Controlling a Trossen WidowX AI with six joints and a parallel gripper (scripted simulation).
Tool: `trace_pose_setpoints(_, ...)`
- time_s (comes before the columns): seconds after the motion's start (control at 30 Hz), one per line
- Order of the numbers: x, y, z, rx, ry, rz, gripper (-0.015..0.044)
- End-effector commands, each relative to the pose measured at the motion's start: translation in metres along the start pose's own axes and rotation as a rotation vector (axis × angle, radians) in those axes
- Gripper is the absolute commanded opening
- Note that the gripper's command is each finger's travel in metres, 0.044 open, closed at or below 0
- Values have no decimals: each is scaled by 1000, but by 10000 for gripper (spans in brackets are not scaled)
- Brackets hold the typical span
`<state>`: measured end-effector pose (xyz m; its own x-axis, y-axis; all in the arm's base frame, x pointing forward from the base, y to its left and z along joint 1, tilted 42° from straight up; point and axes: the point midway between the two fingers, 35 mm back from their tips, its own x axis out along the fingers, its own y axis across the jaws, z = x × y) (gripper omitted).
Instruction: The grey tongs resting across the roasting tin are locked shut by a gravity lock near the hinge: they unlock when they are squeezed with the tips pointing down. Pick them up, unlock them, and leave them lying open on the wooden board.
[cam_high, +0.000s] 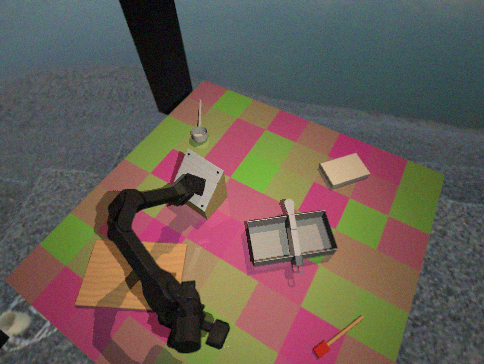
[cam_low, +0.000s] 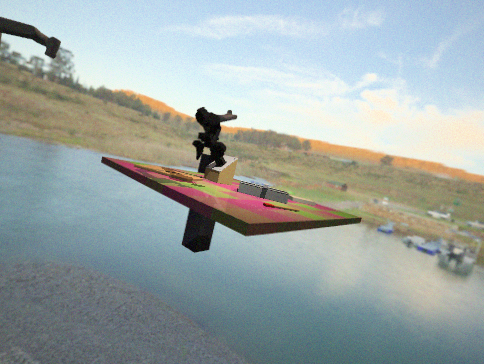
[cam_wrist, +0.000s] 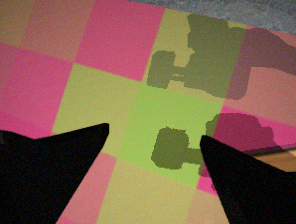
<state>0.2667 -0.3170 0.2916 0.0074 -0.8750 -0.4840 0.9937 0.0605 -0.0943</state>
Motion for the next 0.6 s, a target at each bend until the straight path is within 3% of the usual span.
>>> trace_pose_setpoints(0.0,0,2,-2,-2,3,5,374)
trace_pose_setpoints(0.17,2,44,-44,-33,55,91,260)
trace_pose_setpoints(0.57,-30,146,-230,-183,284,354,260)
